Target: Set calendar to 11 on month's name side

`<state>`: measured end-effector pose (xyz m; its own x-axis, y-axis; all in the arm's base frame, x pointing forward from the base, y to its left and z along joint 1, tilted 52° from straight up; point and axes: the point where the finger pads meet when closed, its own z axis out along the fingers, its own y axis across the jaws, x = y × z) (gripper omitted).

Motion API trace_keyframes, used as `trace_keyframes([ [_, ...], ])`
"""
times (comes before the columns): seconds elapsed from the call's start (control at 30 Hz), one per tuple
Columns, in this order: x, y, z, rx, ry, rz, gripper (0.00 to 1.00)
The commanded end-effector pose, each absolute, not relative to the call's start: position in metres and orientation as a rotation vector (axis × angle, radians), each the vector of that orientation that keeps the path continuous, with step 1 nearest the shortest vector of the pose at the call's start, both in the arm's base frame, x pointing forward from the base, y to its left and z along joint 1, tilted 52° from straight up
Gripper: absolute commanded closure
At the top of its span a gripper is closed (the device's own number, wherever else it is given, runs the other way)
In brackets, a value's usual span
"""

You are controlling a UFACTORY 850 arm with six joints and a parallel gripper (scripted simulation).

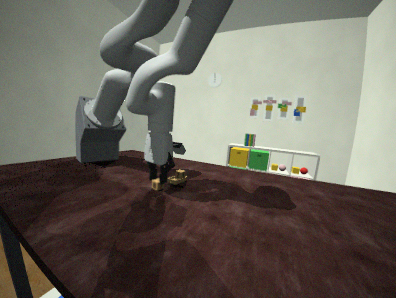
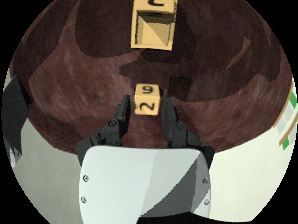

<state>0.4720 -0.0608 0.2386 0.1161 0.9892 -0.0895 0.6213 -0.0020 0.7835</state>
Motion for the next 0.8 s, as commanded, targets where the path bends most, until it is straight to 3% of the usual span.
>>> trace_keyframes([
  [0.0,0.4782,-0.0620,0.2340,1.702,1.582,0.674,0.51],
  [0.77,0.4840,-0.0631,0.2293,1.702,1.582,0.674,0.51],
])
